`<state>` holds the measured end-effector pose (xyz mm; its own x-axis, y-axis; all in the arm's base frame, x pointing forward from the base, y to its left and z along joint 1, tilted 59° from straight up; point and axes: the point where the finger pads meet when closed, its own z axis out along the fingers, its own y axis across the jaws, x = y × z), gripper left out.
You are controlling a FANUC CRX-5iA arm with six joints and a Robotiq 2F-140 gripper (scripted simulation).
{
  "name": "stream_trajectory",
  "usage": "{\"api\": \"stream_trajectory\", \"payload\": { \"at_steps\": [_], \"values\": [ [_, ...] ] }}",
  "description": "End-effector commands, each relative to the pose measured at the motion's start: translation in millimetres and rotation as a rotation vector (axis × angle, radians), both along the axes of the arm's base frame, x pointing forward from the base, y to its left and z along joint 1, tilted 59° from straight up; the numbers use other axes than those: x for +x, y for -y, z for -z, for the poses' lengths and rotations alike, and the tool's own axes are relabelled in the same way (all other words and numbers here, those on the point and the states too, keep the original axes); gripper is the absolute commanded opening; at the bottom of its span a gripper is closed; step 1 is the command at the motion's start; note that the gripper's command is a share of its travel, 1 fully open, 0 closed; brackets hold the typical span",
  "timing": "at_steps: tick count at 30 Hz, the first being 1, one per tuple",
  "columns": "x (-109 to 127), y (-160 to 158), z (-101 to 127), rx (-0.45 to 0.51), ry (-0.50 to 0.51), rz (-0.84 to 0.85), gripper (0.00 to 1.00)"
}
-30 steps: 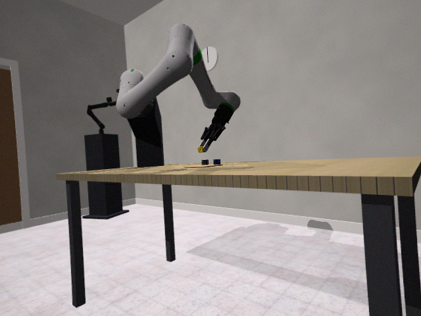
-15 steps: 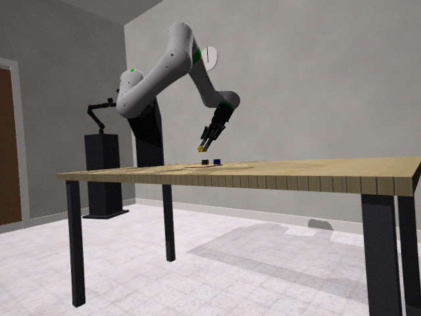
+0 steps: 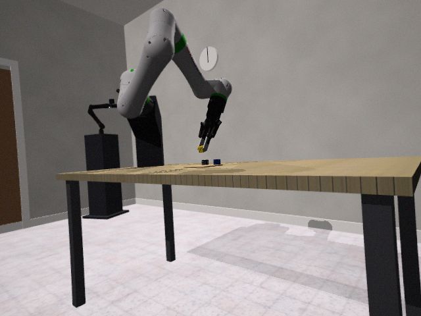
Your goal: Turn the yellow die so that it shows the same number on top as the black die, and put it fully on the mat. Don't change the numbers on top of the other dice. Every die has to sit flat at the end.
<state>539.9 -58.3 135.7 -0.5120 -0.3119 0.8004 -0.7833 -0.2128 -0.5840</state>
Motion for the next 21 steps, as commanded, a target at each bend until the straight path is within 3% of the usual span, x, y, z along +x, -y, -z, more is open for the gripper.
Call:
{"api": "stream_trajectory", "payload": {
  "at_steps": [1, 7, 17, 21],
  "values": [
    [0.2, 1.2, -1.3, 0.030, -0.008, -0.020, 0.16],
    [-0.7, 2.6, -3.2, 0.173, -0.047, -0.125, 0.16],
    [-3.4, 3.9, -6.1, 0.221, -0.061, -0.163, 0.16],
    [-3.3, 7.1, -5.7, 0.307, -0.087, -0.217, 0.16]
  ]
}}
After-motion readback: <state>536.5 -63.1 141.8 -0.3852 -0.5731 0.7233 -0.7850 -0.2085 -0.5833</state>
